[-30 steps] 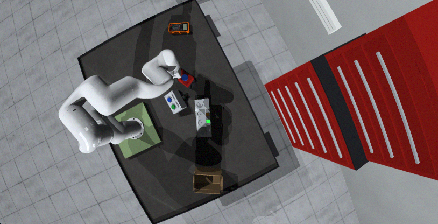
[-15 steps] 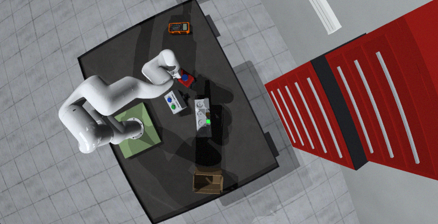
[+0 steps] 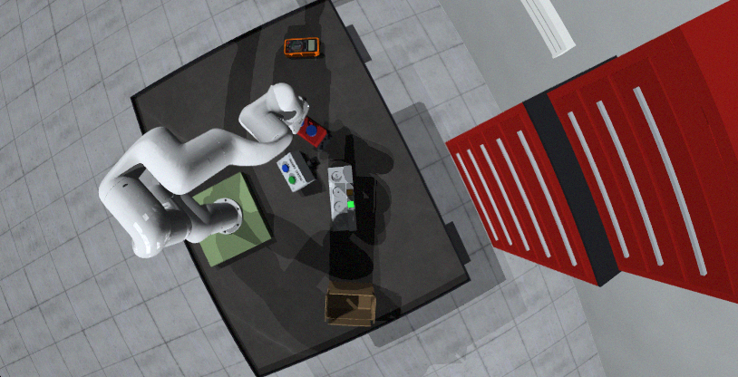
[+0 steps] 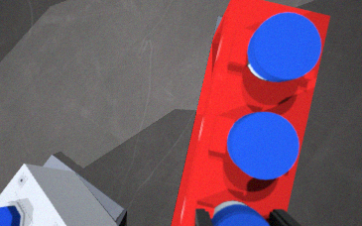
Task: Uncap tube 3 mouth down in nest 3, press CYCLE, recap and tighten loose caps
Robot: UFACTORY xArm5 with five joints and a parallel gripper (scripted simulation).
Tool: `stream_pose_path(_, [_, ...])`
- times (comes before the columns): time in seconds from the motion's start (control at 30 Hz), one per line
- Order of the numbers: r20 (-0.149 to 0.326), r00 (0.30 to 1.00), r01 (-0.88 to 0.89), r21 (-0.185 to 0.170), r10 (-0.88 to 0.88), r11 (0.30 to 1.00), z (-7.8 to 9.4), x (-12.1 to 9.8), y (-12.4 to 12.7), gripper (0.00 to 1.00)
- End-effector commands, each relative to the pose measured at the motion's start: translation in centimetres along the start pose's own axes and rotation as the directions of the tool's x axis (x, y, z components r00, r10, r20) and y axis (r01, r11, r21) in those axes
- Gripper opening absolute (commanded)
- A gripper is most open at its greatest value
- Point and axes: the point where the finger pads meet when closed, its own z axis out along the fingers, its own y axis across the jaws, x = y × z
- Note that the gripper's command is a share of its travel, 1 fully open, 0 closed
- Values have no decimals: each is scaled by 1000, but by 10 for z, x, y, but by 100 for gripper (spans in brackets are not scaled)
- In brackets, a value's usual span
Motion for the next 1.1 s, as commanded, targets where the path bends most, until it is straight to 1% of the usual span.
stream_pose_path(0.0, [7,963,-271,-2,271,963,-1,0,1,0])
stream_pose_path(0.13, [7,898,-441,-3,441,898,0,0,1,0])
stream_pose_path(0.27, [6,802,-597,-4,597,802,0,0,1,0])
stream_pose_path(0.33, [6,802,-597,-4,597,802,0,0,1,0])
stream_pose_path(0.43, [5,689,-725,-5,725,689,0,0,1,0])
stream_pose_path(0.53, [5,573,-820,-6,820,573,0,0,1,0])
stream_pose_path(0.57, [4,544,-839,-6,839,544,0,0,1,0])
stream_pose_path(0.8, [4,544,-839,-6,839,544,0,0,1,0])
stream_pose_path(0.83, [4,544,-839,-6,839,544,0,0,1,46])
stream_pose_path(1.07, [4,544,-839,-6,839,544,0,0,1,46])
